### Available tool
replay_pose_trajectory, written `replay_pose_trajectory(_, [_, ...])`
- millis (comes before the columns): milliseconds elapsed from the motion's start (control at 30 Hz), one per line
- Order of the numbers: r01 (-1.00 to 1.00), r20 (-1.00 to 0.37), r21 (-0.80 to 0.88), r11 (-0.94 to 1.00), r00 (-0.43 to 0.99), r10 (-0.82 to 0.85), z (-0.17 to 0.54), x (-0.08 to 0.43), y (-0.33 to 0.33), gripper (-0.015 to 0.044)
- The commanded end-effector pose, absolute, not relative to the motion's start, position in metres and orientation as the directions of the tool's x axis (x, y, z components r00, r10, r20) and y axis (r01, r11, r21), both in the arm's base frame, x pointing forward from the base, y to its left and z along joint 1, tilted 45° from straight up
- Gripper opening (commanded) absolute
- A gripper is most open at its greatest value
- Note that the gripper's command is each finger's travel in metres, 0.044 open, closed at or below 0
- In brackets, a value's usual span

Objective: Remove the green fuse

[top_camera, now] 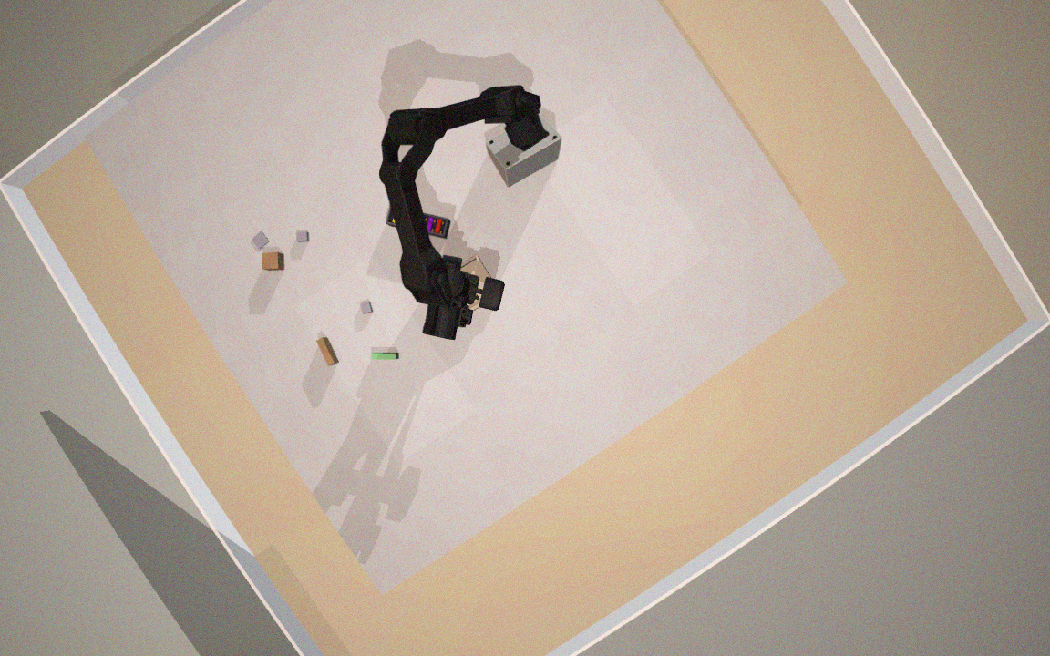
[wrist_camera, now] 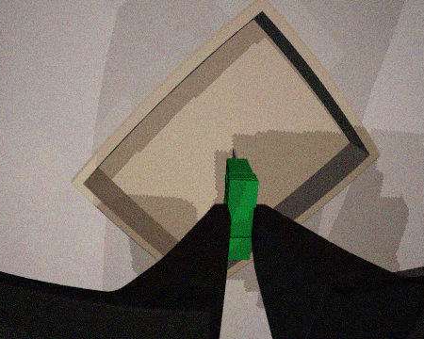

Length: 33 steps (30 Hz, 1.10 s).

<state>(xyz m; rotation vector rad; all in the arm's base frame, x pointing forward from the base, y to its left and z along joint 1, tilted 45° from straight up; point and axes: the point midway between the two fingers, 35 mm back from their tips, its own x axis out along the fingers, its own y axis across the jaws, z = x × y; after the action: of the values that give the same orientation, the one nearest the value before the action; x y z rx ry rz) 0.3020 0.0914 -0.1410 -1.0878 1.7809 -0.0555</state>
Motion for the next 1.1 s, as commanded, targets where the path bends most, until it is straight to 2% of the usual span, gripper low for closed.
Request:
replay_pose_trajectory(0, [-0.644,-0.720,-0.488,0.589,-0.083,-0.689,-0.145,0.302,0.088,0.0000])
replay_pose_trajectory(333, [-0.644,-0.720,-0.489,0.588,-0.083,-0.689,-0.156,0.300,0.077,0.0000])
replay_pose_trajectory(767, [-0.641,-0.721,-0.488,0.593,-0.087,-0.688,-0.151,0.301,0.081,0.0330])
replay_pose_trajectory(867, [-0.644,-0.721,-0.488,0.589,-0.084,-0.688,-0.130,0.303,0.103,0.0330])
replay_pose_trajectory(1067, [-0.644,-0.721,-0.488,0.589,-0.084,-0.688,-0.128,0.303,0.105,0.0330])
